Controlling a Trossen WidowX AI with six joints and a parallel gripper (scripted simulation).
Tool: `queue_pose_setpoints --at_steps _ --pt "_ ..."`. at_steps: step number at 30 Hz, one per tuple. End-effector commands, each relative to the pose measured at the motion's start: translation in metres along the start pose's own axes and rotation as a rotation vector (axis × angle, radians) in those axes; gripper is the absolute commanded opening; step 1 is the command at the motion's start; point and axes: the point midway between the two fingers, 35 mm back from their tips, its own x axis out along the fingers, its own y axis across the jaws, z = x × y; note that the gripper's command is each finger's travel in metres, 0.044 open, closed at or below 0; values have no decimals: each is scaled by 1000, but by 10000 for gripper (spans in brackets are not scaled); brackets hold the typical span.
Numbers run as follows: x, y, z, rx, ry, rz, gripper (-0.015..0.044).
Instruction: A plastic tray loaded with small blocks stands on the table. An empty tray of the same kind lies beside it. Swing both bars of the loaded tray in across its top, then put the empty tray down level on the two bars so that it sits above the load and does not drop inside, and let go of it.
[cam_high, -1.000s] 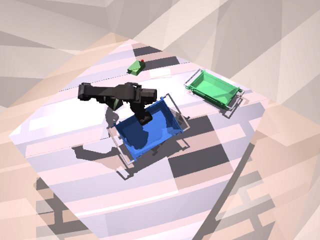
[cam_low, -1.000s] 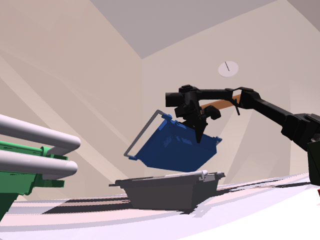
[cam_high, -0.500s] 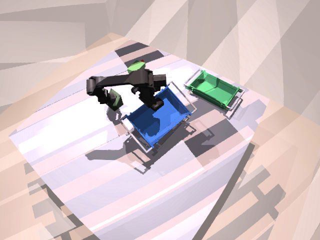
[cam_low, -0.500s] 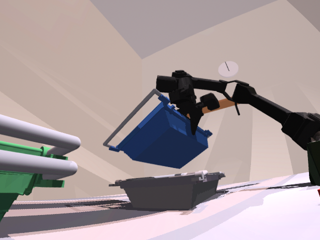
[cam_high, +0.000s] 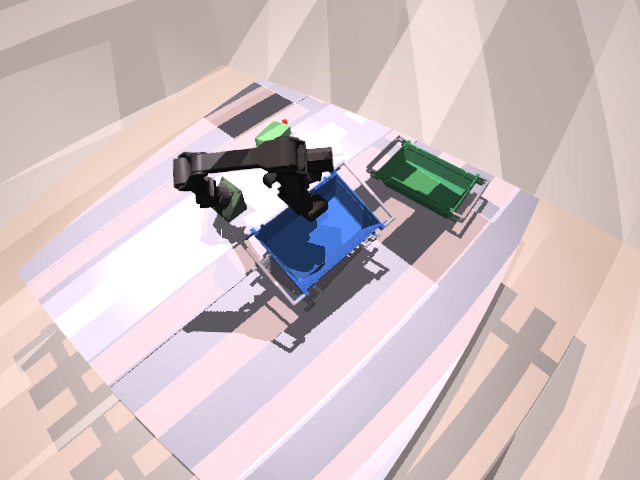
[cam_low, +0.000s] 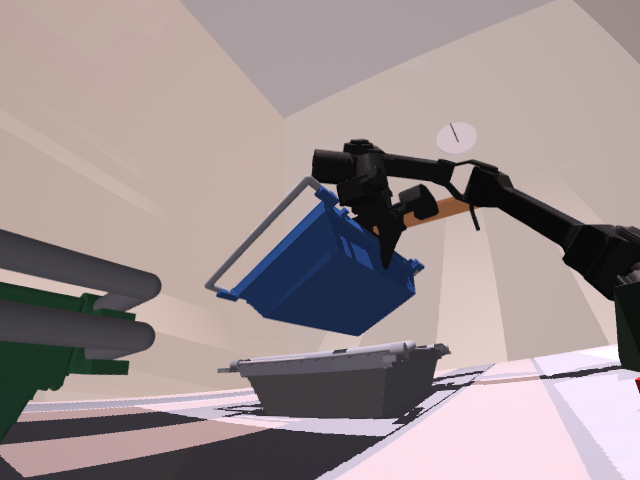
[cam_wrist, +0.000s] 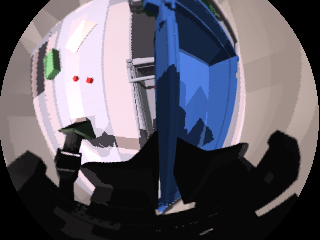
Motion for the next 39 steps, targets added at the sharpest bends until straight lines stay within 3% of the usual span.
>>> queue_pose_setpoints --at_steps 1,39 --pt "-8 -2 2 -1 -9 -29 0" --pt "7 0 11 -31 13 -15 0"
